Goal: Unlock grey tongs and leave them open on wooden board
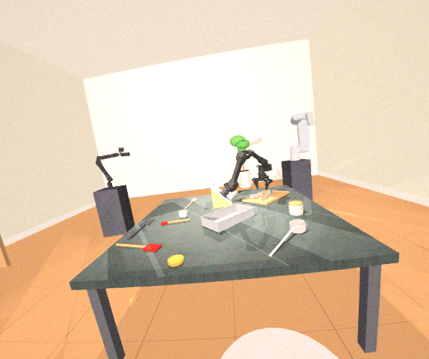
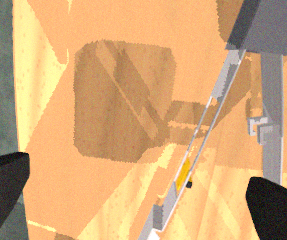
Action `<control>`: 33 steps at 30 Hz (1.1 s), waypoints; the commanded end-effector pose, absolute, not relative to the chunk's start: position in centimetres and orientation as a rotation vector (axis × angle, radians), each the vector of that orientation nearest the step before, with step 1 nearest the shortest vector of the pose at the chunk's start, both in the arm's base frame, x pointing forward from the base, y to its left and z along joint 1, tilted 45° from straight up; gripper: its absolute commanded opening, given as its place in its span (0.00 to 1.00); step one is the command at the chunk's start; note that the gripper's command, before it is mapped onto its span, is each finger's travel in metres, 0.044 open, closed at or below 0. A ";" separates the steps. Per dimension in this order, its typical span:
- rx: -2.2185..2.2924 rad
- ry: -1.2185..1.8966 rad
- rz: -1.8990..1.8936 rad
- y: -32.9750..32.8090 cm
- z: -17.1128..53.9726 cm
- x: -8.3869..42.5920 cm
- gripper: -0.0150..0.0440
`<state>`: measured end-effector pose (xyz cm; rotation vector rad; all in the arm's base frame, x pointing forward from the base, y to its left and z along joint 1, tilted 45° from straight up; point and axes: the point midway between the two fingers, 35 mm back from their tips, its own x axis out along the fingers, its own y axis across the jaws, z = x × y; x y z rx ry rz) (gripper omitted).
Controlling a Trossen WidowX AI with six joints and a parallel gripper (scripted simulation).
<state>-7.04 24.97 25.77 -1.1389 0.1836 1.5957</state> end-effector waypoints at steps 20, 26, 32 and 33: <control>-1.154 0.034 1.632 14.0 26.8 -16.6 1.00; -1.128 -0.001 1.814 12.3 29.2 -16.0 1.00; -1.122 -0.010 1.850 11.9 29.7 -15.9 1.00; -1.122 -0.010 1.850 11.9 29.7 -15.9 1.00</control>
